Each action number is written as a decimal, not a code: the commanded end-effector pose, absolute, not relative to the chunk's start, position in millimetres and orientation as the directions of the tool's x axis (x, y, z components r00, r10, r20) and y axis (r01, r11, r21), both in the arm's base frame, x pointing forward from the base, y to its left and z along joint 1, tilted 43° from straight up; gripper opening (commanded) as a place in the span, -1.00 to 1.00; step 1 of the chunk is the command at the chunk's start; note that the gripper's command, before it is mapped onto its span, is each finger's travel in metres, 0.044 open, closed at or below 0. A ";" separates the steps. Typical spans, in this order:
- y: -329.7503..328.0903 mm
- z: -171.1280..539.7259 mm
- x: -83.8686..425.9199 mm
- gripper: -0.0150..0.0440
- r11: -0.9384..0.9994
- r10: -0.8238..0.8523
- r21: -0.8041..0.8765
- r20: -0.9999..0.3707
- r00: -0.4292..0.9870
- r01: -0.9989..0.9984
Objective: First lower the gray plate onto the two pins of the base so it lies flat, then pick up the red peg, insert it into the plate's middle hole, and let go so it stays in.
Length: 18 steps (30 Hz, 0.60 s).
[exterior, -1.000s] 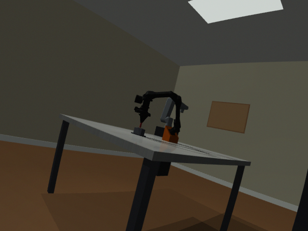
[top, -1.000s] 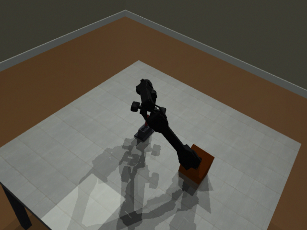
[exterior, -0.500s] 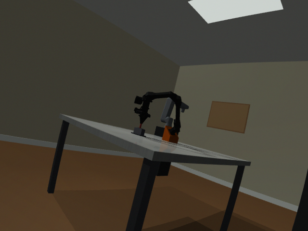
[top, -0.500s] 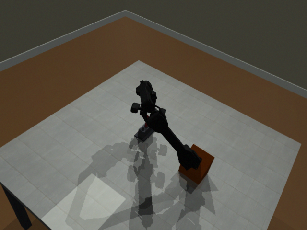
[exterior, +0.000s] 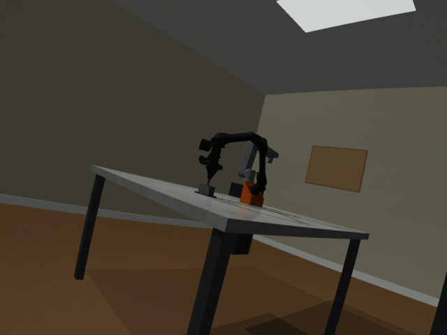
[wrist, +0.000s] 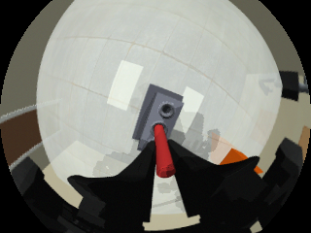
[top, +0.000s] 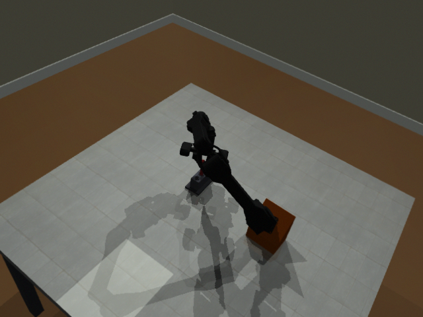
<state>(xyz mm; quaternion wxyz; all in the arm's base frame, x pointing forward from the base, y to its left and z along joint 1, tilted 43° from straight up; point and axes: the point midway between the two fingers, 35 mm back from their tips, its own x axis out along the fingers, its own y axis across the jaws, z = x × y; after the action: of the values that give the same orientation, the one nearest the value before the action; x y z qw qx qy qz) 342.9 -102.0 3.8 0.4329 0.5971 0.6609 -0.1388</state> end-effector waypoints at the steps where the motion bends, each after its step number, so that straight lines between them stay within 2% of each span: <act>1: -102.1 3.9 342.9 -0.49 0.248 0.669 0.334 -0.738 0.088 0.909; 6: -102.1 3.9 342.9 -0.49 0.248 0.669 0.334 -0.738 0.088 0.909; 12: -102.1 3.9 342.9 0.02 0.248 0.669 0.334 -0.738 0.088 0.909; 18: -102.1 3.9 342.9 0.02 0.248 0.669 0.334 -0.738 0.088 0.909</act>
<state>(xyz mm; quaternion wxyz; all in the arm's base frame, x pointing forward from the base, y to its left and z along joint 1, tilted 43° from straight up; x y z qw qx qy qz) 343.1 -102.0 3.8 0.4329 0.5974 0.6607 -0.1386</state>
